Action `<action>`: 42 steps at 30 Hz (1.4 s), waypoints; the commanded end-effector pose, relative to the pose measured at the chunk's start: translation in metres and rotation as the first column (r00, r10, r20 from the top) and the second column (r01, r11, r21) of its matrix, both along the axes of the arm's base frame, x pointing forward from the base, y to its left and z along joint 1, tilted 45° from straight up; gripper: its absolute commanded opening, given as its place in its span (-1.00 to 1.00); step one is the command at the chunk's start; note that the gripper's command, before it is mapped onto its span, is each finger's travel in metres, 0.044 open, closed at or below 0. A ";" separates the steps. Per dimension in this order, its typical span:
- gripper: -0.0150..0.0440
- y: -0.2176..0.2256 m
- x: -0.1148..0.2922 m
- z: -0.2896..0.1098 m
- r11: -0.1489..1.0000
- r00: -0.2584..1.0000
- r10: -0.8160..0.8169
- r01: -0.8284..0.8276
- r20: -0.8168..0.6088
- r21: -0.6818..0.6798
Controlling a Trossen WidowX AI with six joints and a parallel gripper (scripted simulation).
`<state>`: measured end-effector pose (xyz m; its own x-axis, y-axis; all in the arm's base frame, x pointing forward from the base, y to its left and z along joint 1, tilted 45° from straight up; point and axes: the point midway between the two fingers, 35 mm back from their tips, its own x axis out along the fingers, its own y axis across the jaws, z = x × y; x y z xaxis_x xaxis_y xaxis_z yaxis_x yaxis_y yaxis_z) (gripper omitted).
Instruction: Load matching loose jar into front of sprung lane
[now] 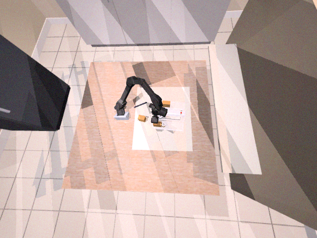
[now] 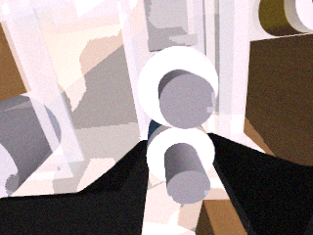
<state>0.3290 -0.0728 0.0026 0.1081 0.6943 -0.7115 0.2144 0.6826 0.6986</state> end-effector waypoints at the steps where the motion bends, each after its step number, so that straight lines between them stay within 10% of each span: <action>1: -0.49 0.000 0.002 0.000 1.000 1.000 -0.001 0.001 0.015 0.000; 18: -0.49 0.000 -0.002 0.000 1.000 1.000 -0.001 0.001 0.015 0.000; 29: 0.48 0.000 -0.002 0.000 1.000 1.000 -0.001 0.001 0.015 0.000; 42: 0.48 -0.014 -0.005 0.014 1.000 1.000 -0.001 0.001 0.015 0.000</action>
<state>0.3253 -0.0860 0.0145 0.1259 0.6937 -0.7092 0.2089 0.6803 0.7026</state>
